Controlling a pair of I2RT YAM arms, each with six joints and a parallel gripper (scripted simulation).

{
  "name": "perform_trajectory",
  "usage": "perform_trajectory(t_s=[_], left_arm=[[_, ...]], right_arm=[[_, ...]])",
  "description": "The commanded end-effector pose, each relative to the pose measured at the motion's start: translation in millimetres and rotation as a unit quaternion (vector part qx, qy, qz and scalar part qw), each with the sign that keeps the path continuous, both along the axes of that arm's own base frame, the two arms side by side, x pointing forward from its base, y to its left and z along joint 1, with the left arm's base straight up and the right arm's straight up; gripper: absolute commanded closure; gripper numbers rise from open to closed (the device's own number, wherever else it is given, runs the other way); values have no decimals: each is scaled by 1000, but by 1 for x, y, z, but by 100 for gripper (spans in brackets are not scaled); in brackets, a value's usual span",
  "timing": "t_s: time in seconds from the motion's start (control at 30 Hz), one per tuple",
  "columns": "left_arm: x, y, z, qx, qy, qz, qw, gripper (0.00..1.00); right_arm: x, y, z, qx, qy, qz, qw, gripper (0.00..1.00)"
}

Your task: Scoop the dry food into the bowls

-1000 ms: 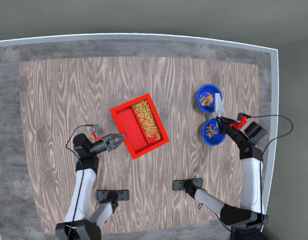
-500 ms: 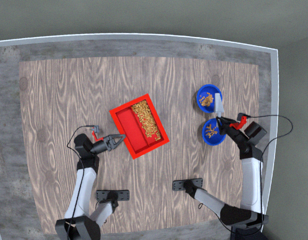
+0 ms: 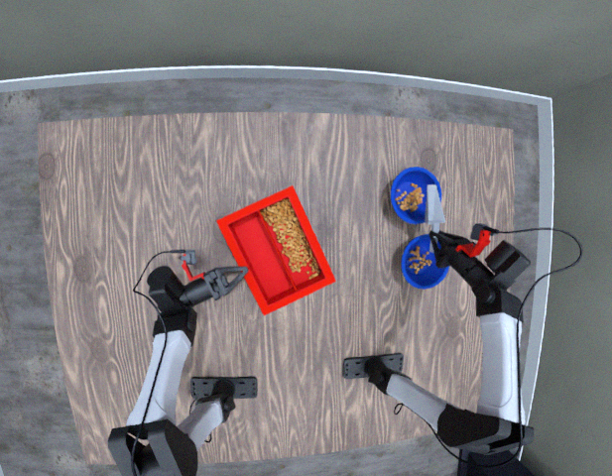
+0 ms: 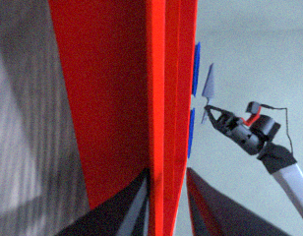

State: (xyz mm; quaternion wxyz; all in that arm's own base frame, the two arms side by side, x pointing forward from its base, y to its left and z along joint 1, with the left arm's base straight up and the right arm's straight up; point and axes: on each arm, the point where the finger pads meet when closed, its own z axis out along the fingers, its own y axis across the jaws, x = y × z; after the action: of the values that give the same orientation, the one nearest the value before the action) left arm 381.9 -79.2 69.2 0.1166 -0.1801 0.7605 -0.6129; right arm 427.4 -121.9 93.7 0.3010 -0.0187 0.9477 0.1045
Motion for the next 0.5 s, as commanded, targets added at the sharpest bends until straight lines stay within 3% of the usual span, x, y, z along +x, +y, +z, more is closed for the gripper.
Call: perform_trajectory(t_s=[0.0,0.27,0.47], left_arm=[[5,4,2,-2,-38,-2,999,73],[4,7,-3,1,-45,1,999,73],[9,7,11,10,-67,1,998,73]], right_arm=[[15,2,14,-9,-38,16,999,100],[15,2,14,-9,-38,16,999,100],[15,2,14,-9,-38,16,999,100]])
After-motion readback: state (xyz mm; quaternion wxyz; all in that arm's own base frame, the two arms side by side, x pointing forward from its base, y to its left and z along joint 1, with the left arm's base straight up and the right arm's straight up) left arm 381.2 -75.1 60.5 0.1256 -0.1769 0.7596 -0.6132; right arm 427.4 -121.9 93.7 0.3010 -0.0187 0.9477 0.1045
